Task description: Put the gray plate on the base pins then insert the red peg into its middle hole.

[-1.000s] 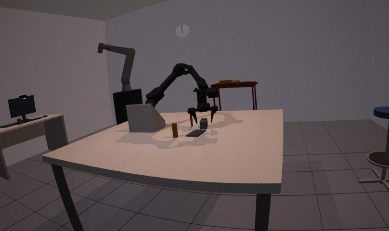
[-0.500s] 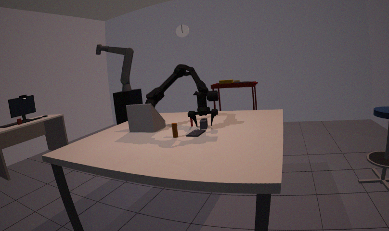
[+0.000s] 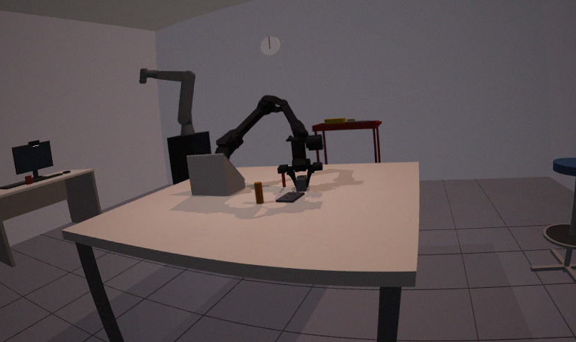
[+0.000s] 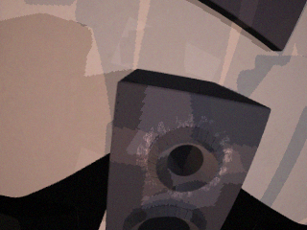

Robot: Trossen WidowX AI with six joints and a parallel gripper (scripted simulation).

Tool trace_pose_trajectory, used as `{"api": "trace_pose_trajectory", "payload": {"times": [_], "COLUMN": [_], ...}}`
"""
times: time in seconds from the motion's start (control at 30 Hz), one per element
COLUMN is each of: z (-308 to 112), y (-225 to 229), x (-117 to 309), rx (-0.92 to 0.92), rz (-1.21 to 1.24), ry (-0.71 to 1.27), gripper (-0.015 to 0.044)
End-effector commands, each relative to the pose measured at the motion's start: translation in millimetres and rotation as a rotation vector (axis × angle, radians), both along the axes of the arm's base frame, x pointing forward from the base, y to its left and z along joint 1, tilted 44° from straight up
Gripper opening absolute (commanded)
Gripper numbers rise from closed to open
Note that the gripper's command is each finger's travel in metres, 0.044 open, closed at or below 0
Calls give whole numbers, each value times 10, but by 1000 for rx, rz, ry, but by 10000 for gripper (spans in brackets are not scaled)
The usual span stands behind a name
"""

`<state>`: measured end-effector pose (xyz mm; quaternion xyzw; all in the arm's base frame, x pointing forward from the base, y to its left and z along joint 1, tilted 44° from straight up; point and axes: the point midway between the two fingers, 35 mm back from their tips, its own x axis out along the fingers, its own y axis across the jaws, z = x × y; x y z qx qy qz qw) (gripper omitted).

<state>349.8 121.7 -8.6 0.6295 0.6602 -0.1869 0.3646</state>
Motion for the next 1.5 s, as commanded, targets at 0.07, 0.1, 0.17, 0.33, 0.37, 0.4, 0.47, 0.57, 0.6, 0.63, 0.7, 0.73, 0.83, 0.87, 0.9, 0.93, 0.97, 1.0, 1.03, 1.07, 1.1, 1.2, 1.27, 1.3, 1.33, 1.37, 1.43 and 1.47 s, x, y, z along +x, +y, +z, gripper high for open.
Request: {"api": "trace_pose_trajectory", "payload": {"times": [0.07, 0.1, 0.17, 0.33, 0.37, 0.4, 0.47, 0.57, 0.6, 0.63, 0.7, 0.73, 0.83, 0.87, 0.9, 0.93, 0.97, 1.0, 1.03, 1.07, 1.1, 1.2, 1.27, 1.3, 1.33, 1.37, 1.43, 1.47], "z": [-6, -6, -6, -6, -6, -6, -1, 26, 39, 55, 86, 101, 146, 161, 176, 191, 208, 224, 240, 257, 278, 341, 384, 405, 427, 449, 492, 514], "y": [-1, -1, -1, -1, -1, -1, -7, -41, -58, -77, -115, -134, -193, -212, -232, -251, -271, -291, -311, -331, -354, -424, -470, -493, -516, -539, -584, -607], "x": [-1, -1, -1, -1, -1, -1, -1, -1, -1, -1, -3, -4, -9, -11, -14, -16, -19, -21, -24, -27, -28, -31, -35, -37, -40, -43, -50, -54], "rx": [-2, -2, -2, -2, -2, -2, -2, -4, -4, -5, -7, -7, -13, -15, -17, -19, -20, -22, -23, -24, -24, -24, -23, -23, -23, -22, -21, -21], "rz": [-3, -3, -3, -3, -3, -3, -2, 1, 3, 5, 9, 12, 15, 16, 18, 19, 20, 21, 22, 22, 22, 19, 18, 17, 16, 15, 13, 12], "ry": [2, 2, 2, 2, 2, 2, 2, 1, 0, 0, -1, -2, -1, 0, 0, 1, 1, 2, 2, 3, 3, 3, 3, 3, 3, 3, 3, 4], "gripper": [45, 39, 25, 0, 0, 0, 0, 0, 0, 0, 0, 0, 0, 0, 0, 0, 0, 0, 0, 0, 0, 0, 0, 0, 0, 0, 0, 0]}}
